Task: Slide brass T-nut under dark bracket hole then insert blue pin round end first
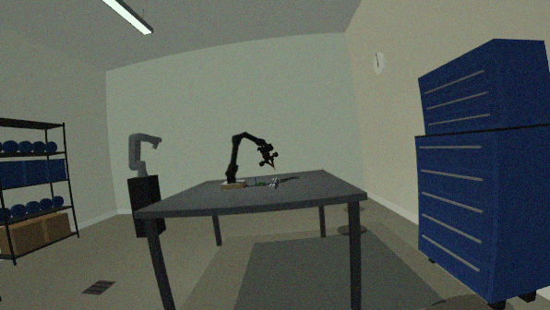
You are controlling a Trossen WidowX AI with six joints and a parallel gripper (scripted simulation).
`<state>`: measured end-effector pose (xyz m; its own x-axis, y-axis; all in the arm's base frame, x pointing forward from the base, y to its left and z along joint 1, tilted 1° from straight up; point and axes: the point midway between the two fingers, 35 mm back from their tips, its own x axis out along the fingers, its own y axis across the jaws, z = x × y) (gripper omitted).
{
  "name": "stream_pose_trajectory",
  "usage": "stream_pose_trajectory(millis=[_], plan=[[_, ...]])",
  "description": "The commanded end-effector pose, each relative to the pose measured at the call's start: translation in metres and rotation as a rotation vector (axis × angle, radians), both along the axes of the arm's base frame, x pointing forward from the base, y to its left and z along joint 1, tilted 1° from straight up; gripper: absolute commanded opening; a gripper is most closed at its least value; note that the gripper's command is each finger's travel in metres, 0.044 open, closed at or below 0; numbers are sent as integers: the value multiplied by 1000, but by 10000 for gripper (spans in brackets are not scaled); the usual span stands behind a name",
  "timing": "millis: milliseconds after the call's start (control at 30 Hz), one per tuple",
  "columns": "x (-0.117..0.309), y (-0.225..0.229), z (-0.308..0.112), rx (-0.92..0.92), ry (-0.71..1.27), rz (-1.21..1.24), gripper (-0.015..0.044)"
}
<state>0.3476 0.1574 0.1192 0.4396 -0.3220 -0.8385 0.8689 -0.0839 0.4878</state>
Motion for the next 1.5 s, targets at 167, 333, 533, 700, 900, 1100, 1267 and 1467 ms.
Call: stream_pose_trajectory(millis=[167, 333, 533, 700, 900, 1100, 1267, 1467], plan=[[-2, 0, 0, -1, -32, -2, -150], [-4, 0, 0, -1, -47, -3, -150], [-5, -1, -1, -1, -66, -4, -150], [-7, -1, -1, -1, -82, -5, -150], [-8, -1, -1, -1, -101, -6, -150], [-10, -1, -2, 0, -120, -7, -150], [-12, -2, -2, 1, -135, -8, -150], [-13, -2, -3, 2, -154, -9, -150]])
